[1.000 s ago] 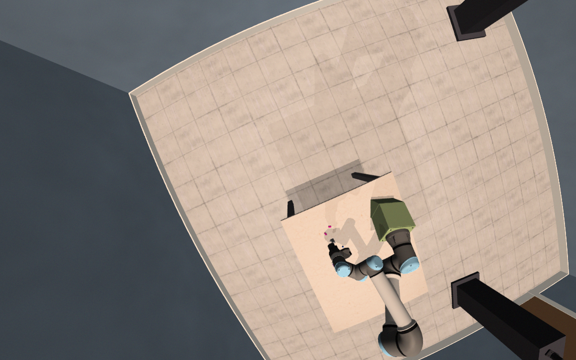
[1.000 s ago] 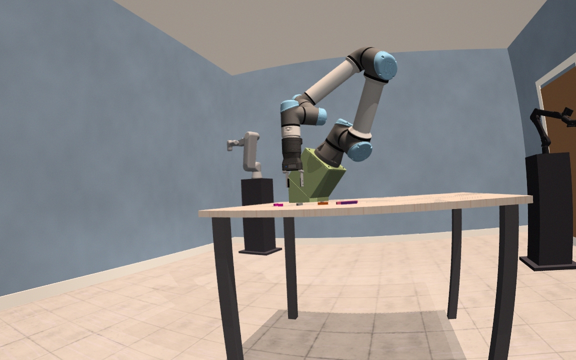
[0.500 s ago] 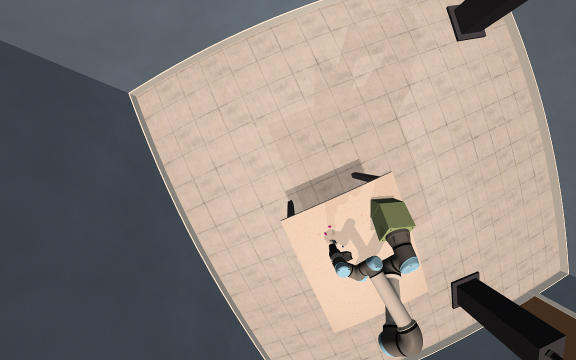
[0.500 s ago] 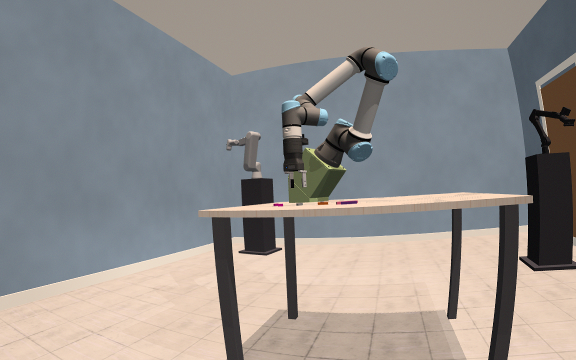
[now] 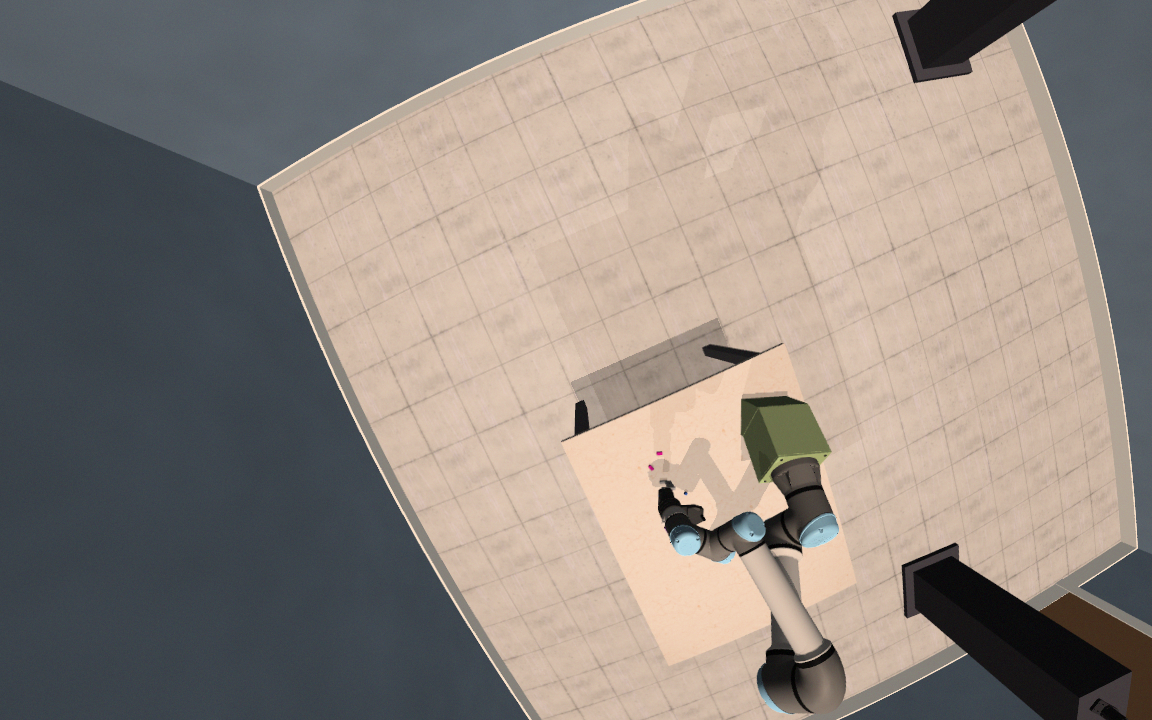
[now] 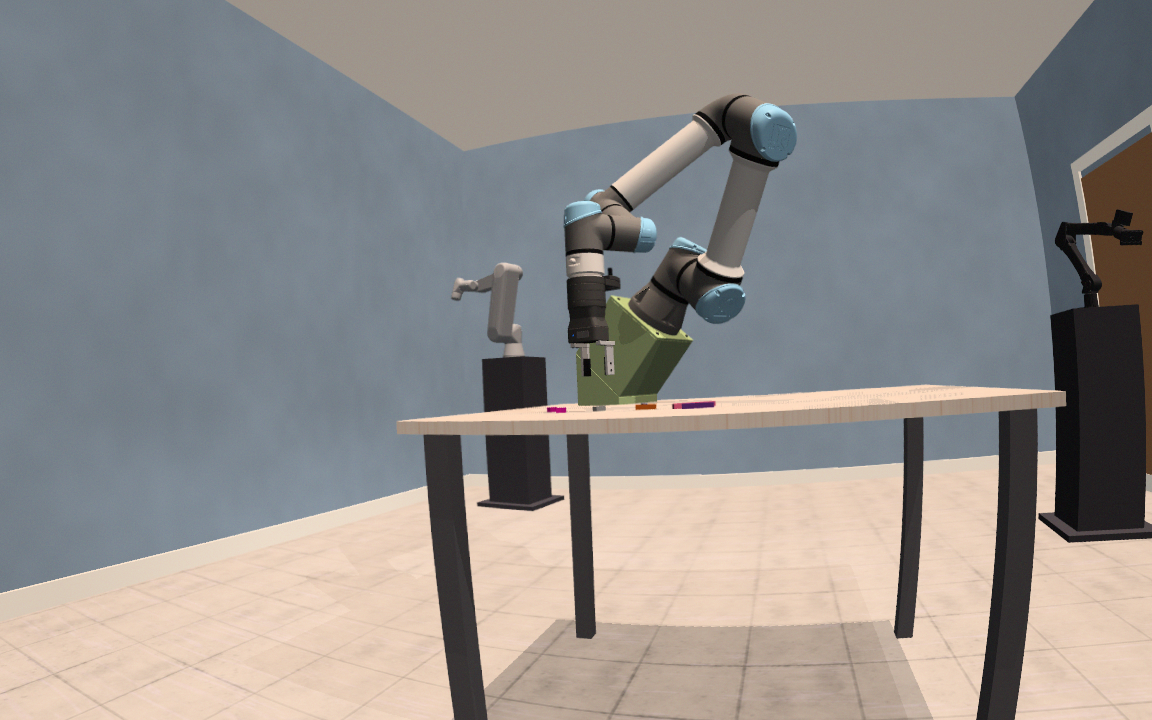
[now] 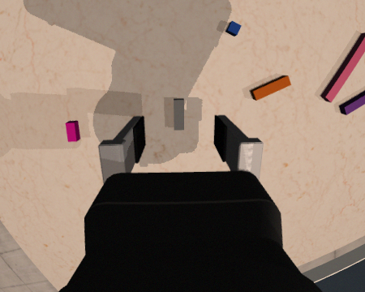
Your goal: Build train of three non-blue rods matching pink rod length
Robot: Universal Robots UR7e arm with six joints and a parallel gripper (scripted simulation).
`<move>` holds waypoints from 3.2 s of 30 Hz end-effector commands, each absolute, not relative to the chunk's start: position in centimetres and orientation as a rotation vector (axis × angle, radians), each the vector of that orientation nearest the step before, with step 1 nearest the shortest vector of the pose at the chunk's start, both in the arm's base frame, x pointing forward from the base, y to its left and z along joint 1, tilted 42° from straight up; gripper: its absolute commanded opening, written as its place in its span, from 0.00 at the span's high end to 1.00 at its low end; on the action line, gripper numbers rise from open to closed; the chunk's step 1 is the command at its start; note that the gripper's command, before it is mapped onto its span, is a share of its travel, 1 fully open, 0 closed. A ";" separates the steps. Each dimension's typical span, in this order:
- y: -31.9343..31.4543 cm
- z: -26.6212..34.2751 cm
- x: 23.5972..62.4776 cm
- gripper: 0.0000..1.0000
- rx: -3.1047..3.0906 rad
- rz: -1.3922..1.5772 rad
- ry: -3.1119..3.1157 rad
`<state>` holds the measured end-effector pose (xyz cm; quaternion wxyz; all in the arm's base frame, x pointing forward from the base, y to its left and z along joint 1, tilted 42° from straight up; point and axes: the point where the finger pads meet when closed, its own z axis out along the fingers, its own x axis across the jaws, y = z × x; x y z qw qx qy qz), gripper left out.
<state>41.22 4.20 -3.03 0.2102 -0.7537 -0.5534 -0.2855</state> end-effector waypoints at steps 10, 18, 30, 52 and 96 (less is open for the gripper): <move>4.2 -3.0 41.3 0.46 -2.098 -0.793 -1.535; 4.2 -3.0 41.3 0.46 -2.098 -0.793 -1.535; 4.2 -3.0 41.3 0.46 -2.098 -0.793 -1.535; 4.4 -3.3 41.3 0.46 -2.098 -0.793 -1.535; 7.4 -6.8 42.3 0.46 -2.099 -0.793 -1.535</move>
